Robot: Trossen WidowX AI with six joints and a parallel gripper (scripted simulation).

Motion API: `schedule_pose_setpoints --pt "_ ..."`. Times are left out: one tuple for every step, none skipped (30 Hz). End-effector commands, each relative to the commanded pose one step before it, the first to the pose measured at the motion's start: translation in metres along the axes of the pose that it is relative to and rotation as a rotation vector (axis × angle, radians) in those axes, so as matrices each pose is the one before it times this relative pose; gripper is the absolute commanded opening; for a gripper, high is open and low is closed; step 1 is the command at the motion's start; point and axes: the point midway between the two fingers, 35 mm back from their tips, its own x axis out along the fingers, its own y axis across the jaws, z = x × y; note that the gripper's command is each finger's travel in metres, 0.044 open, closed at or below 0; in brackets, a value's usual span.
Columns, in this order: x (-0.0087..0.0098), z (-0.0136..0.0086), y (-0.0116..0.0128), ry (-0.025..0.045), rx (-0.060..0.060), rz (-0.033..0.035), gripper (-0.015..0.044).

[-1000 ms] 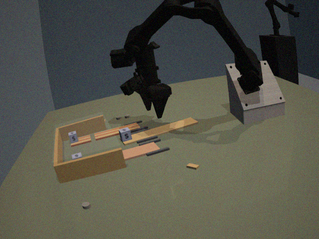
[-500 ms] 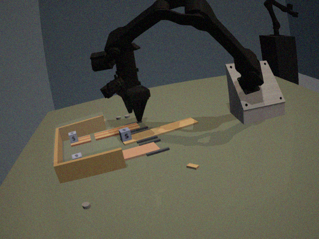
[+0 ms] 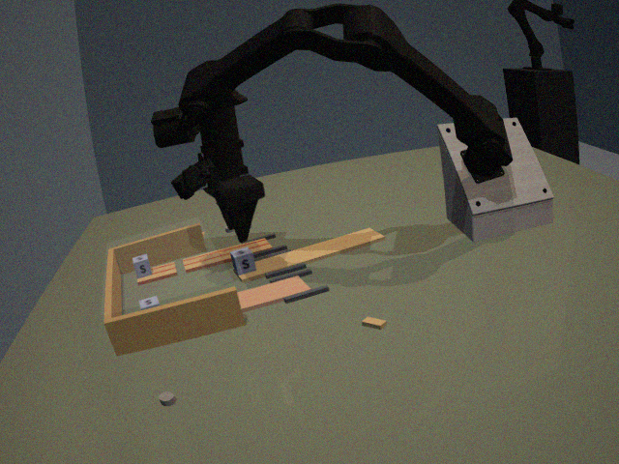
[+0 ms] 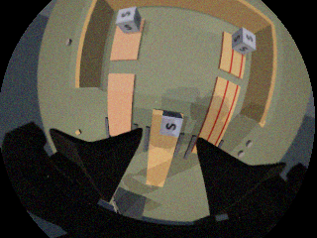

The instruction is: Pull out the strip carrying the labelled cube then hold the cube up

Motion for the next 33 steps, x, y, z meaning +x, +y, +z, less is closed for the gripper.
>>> schedule_pose_setpoints --pt "0.0089 -0.00005 -0.0015 0.00361 0.0078 0.00612 0.025" --pt "0.00165 0.00007 -0.00004 -0.00002 0.0 0.00001 0.025" --pt "0.00165 0.00007 -0.00003 -0.00002 0.0 0.00001 0.025" --pt "0.00165 0.00006 -0.00003 -0.00002 0.0 0.00002 0.025" --pt "0.00165 0.00006 -0.00002 -0.00002 0.0 0.00003 0.025" --pt "0.00165 0.00006 -0.00002 -0.00003 0.0 0.00004 0.025" --pt "0.00164 0.00005 -0.00002 -0.00003 0.0 0.00004 0.025" --pt "0.00164 0.00005 -0.00002 -0.00003 0.0 0.00005 0.025" --pt "0.00164 0.00004 -0.00002 -0.00003 0.0 0.00006 0.025" --pt "0.00164 0.00004 -0.00001 -0.00003 0.0 0.00006 0.025" --pt "0.00164 0.00003 -0.00001 -0.00003 0.0 0.00007 0.025" --pt "0.00164 0.00003 -0.00001 -0.00003 0.0 0.00008 0.025" --pt "0.00164 0.00002 0.0 -0.00003 0.0 0.00009 0.025" --pt "0.00163 0.00002 0.0 -0.00003 0.0 0.00009 0.025" --pt "0.00163 0.00001 0.00001 -0.00003 0.0 0.0001 0.025" --pt "0.00163 0.0 0.00001 -0.00003 0.0 0.00011 0.025" --pt "0.00163 0.0 0.00002 -0.00003 0.0 0.00011 0.025" --pt "0.00163 -0.00001 0.00002 -0.00003 0.0 0.00012 0.025" --pt "0.00163 -0.00002 0.00003 -0.00003 0.0 0.00013 0.025" --pt "0.00163 -0.00002 0.00003 -0.00003 0.0 0.00014 0.025" --pt "0.00163 -0.00003 0.00004 -0.00003 0.0 0.00014 0.025" --pt "0.00162 -0.00004 0.00004 -0.00003 0.0 0.00015 0.025" --pt "0.00162 -0.00004 0.00004 -0.00003 0.0 0.00016 0.025" --pt "0.00162 -0.00005 0.00005 -0.00003 0.0 0.00016 0.025" --pt "0.00162 -0.00006 0.00005 -0.00003 0.0 0.00017 0.025" --pt "0.00162 -0.00006 0.00006 -0.00003 0.0 0.00018 0.025" --pt "0.00162 -0.00007 0.00006 -0.00003 0.0 0.00019 0.025" --pt "0.0013 -0.00006 0.00005 -0.00002 0.0 0.00015 0.025" --pt "0.00078 -0.00004 0.00003 -0.00001 0.0 0.0001 0.025" --pt "0.00026 -0.00001 0.00001 0.0 0.0 0.00003 0.025" --pt "0.0 0.0 0.0 0.0 0.0 0.0 0.025" --pt "0.0 0.0 0.0 0.0 0.0 0.0 0.025" --pt "0.0 0.0 0.0 0.0 0.0 0.0 0.025"
